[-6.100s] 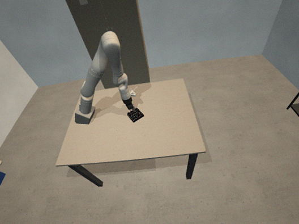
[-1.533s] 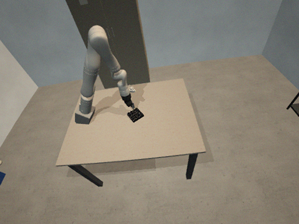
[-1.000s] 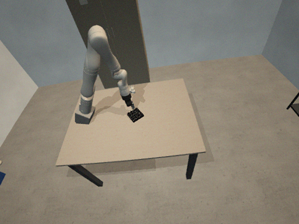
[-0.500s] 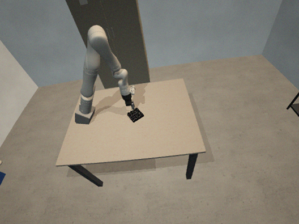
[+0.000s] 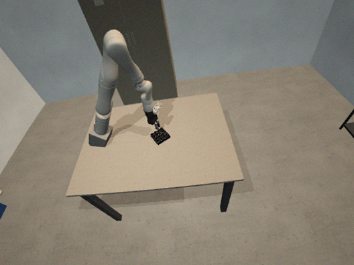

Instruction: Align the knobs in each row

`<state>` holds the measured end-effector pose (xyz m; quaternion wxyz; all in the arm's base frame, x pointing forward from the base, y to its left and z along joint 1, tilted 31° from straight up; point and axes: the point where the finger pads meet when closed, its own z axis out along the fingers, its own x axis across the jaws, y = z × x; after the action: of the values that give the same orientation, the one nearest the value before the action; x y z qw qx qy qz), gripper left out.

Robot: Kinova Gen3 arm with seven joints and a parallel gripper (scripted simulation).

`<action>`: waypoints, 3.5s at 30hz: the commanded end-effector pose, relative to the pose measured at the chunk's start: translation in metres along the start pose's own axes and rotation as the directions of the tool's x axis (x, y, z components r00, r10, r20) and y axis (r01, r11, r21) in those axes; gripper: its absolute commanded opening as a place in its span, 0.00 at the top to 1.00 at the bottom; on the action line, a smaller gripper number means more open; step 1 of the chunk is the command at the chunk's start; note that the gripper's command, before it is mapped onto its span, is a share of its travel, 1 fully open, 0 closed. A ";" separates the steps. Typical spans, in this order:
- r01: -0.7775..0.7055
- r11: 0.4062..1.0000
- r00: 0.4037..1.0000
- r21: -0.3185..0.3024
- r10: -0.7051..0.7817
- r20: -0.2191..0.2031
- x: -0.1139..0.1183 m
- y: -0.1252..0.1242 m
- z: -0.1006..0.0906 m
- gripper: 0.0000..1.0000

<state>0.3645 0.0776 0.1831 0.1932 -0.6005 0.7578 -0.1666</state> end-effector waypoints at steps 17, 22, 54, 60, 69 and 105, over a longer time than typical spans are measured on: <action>-0.588 0.809 0.809 0.006 0.588 0.004 0.004 0.000 -0.005 0.54; -0.732 0.681 0.681 0.005 0.732 0.007 0.004 0.002 -0.007 0.54; -0.997 -0.071 -0.071 -0.016 0.997 0.022 -0.006 0.010 -0.013 0.54; -0.986 -0.163 -0.163 -0.020 0.986 0.022 -0.008 0.011 -0.014 0.54; -0.973 -0.229 -0.230 -0.024 0.973 0.023 -0.010 0.012 -0.015 0.54; -0.963 -0.267 -0.268 -0.026 0.963 0.023 -0.011 0.012 -0.015 0.54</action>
<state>0.3491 0.0909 0.1909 0.2627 0.2374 0.9331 0.0620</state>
